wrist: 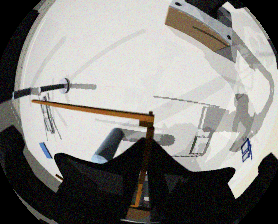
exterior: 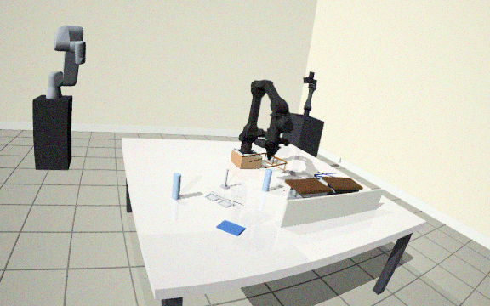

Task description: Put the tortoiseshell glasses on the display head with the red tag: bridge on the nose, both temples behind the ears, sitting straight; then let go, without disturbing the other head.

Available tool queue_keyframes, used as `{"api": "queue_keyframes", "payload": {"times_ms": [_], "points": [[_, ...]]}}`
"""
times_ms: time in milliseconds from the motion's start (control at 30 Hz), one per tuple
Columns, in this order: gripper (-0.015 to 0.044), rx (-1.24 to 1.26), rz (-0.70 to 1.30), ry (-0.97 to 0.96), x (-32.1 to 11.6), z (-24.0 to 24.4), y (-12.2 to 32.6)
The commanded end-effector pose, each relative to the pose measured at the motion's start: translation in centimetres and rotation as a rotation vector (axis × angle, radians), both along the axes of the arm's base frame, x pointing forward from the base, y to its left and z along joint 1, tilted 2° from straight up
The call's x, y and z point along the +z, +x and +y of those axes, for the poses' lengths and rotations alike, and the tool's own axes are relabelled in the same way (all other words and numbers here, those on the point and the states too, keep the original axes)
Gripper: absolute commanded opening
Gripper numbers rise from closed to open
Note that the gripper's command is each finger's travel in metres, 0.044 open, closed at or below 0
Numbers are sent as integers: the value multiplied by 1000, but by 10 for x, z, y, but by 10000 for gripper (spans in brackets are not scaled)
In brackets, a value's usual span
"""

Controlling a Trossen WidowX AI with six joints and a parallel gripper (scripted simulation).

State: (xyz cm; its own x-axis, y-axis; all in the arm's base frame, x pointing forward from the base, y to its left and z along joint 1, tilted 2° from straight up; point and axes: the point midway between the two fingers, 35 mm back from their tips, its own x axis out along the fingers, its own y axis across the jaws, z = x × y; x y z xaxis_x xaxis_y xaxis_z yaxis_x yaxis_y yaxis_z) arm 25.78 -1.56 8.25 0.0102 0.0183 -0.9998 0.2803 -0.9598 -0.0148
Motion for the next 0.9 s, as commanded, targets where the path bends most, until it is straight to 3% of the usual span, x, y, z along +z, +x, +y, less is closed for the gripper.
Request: {"api": "queue_keyframes", "payload": {"times_ms": [0,867], "points": [[0,-7,3,5,0,7,-1],[0,-7,2,6,-26,7,4]]}}
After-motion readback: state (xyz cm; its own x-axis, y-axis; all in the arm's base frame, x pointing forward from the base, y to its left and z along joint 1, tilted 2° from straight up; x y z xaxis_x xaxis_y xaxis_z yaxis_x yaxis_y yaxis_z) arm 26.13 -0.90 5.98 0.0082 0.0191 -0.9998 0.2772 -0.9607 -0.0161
